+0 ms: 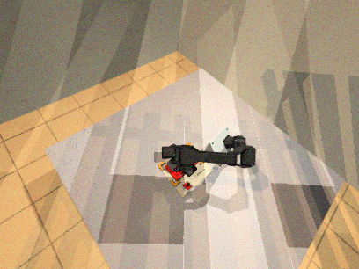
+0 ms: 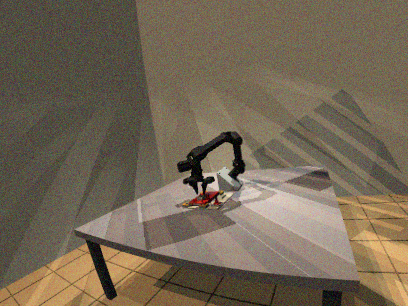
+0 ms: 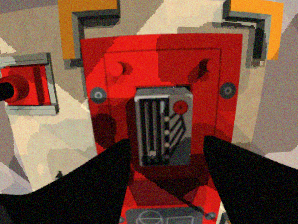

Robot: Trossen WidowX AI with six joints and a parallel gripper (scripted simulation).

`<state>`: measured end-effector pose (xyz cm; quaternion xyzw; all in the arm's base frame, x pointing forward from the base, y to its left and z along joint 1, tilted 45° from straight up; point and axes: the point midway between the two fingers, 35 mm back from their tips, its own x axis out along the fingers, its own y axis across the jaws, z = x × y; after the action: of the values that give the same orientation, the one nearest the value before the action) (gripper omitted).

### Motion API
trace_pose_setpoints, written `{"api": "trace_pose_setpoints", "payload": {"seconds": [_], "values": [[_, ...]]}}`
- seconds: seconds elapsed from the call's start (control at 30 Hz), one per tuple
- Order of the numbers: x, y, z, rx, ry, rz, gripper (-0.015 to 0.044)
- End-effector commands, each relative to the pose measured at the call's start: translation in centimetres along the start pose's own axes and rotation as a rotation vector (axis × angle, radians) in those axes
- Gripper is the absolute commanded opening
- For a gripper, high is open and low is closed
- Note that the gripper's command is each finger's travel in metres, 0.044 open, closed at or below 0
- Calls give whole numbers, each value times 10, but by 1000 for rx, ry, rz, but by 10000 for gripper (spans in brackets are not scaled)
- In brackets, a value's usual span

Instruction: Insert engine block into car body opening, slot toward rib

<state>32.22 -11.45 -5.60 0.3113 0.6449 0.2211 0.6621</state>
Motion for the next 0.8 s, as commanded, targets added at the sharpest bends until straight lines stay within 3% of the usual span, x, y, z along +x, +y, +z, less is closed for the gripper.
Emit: {"api": "trace_pose_setpoints", "payload": {"seconds": [0.0,0.13,0.77], "values": [[0,1,0,5,-3,2,99],[0,1,0,5,-3,2,0],[0,1,0,5,-3,2,0]]}}
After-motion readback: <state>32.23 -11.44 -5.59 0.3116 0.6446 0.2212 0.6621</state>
